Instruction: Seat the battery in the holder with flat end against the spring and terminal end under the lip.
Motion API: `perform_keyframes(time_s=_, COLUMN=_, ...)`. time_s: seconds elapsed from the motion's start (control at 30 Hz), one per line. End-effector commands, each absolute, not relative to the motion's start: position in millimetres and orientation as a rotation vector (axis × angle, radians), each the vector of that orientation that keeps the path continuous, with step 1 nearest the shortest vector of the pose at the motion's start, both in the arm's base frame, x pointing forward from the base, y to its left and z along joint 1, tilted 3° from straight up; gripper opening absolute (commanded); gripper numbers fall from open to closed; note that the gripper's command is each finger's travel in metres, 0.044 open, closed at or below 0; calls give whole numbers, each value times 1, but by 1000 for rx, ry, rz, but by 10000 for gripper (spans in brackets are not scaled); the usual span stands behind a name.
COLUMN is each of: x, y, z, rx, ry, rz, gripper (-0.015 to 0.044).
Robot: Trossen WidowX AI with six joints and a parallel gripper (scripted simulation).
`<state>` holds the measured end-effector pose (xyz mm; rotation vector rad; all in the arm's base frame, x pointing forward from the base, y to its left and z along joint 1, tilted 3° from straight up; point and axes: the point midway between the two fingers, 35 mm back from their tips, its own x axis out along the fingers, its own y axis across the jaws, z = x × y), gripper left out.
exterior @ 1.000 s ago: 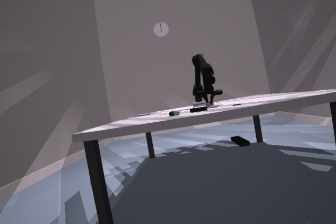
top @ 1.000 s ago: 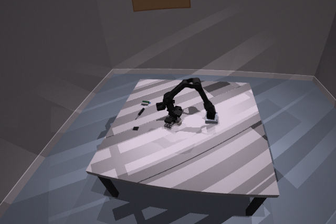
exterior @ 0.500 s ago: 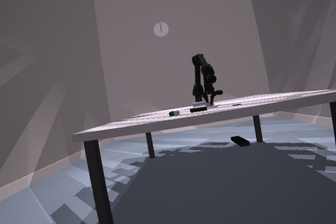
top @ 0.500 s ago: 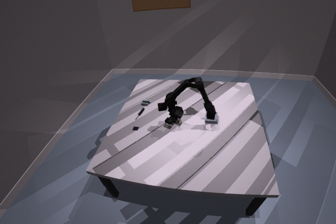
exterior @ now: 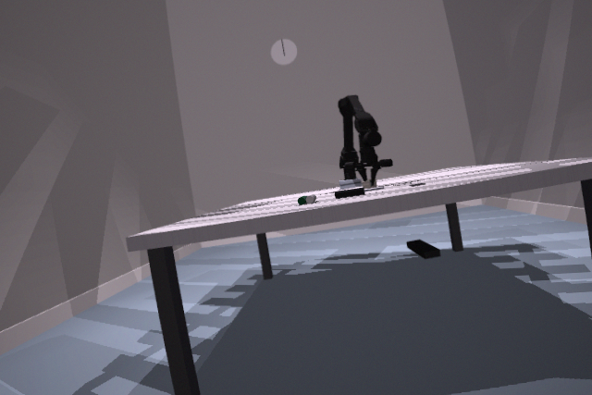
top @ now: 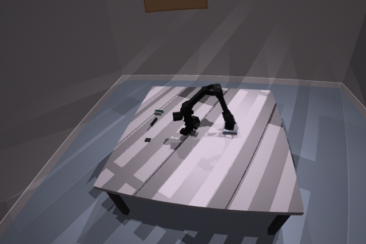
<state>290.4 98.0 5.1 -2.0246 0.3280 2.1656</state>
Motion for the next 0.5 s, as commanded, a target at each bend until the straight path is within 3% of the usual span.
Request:
perform_keyframes(time_s=0.0, x=294, y=96, z=5, rx=-2045, ry=345, rz=2140, gripper=73)
perform_keyframes(time_s=0.47, x=281, y=99, z=5, rx=-2041, ry=340, rz=2141, gripper=73)
